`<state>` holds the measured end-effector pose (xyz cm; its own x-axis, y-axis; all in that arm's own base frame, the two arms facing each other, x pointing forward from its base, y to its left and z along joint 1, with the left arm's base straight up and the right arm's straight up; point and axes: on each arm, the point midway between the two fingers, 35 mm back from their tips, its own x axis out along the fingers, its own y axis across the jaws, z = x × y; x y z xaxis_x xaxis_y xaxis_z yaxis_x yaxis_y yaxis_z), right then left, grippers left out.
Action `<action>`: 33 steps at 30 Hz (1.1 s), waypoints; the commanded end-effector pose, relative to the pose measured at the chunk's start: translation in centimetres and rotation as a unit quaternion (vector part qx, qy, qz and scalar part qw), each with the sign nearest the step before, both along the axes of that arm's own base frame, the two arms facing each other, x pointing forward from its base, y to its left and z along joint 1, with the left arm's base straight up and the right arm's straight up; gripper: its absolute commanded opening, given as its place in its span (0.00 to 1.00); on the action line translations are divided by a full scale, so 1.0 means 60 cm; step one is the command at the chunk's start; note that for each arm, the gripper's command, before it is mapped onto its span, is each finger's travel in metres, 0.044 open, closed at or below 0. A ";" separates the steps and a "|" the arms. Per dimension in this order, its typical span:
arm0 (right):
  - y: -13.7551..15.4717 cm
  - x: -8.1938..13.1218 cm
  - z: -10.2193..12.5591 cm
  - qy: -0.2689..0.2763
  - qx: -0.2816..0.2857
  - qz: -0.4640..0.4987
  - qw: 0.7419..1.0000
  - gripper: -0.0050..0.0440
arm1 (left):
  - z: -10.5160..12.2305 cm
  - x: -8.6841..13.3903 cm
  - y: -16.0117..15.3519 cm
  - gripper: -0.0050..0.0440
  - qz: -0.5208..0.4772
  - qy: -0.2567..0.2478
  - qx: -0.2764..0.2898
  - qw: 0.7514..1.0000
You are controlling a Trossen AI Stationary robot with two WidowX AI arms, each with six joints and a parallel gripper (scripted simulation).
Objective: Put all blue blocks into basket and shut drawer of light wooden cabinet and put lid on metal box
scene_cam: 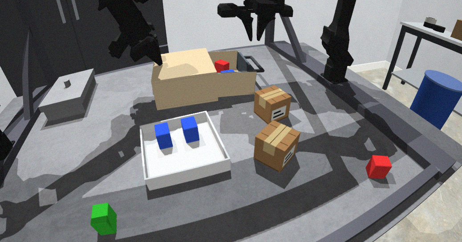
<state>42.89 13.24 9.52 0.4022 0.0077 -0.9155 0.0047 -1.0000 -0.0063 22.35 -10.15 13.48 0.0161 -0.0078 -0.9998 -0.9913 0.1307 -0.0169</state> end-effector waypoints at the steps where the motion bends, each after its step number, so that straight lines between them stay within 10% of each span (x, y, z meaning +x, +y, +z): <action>1: -0.002 0.007 0.008 -0.007 0.001 0.000 1.000 0.00 | 0.009 0.000 0.002 0.28 0.001 -0.010 -0.004 1.000; 33: -0.001 0.010 0.043 -0.021 0.006 -0.001 1.000 0.00 | 0.007 0.001 0.002 0.28 0.001 -0.006 -0.002 1.000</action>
<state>42.86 13.23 9.57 0.3959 0.0055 -0.9183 0.0047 -1.0000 -0.0039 22.19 -10.08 13.36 0.0091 -0.0046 -0.9999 -0.9914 0.1307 -0.0096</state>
